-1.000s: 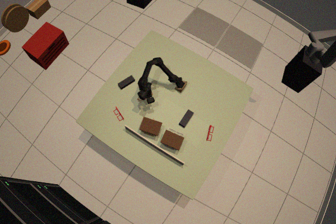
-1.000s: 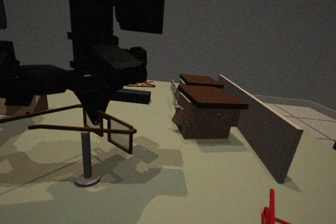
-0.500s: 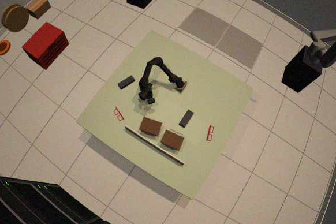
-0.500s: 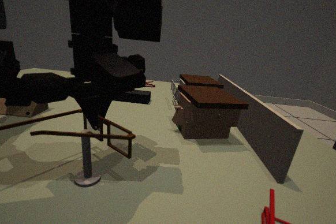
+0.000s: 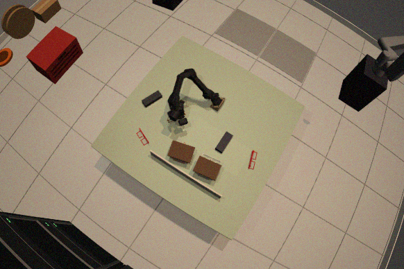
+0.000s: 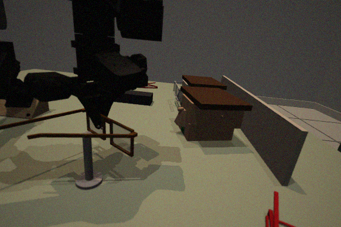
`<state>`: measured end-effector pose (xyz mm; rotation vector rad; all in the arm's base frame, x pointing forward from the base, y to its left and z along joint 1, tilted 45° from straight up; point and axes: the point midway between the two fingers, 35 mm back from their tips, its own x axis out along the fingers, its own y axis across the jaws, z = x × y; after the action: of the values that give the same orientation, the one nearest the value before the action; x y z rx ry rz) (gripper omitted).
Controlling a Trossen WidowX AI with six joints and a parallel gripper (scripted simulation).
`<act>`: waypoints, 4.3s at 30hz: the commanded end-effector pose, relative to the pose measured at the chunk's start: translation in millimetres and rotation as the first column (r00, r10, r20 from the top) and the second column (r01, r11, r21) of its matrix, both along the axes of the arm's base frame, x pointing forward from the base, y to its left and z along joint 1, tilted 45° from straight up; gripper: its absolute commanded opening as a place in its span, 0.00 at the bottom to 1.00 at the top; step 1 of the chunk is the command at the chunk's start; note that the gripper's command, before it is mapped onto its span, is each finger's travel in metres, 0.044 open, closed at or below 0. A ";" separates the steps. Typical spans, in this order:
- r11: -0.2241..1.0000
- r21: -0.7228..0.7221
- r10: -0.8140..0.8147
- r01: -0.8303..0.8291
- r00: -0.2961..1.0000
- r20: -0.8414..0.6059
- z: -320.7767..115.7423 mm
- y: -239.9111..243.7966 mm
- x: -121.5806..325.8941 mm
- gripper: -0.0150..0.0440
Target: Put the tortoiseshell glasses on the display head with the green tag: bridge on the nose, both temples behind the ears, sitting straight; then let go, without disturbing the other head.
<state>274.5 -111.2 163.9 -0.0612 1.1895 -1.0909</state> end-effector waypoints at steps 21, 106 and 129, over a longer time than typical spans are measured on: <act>1.000 -0.001 -0.001 0.001 1.000 -0.011 -18.4 15.2 -5.3 0.25; 1.000 0.004 0.000 0.000 1.000 -0.013 -0.6 53.7 -6.3 0.25; 1.000 0.014 0.001 -0.001 1.000 -0.012 -54.9 137.5 16.7 0.25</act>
<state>288.1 11.3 125.3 -0.0600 1.2031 -1.0794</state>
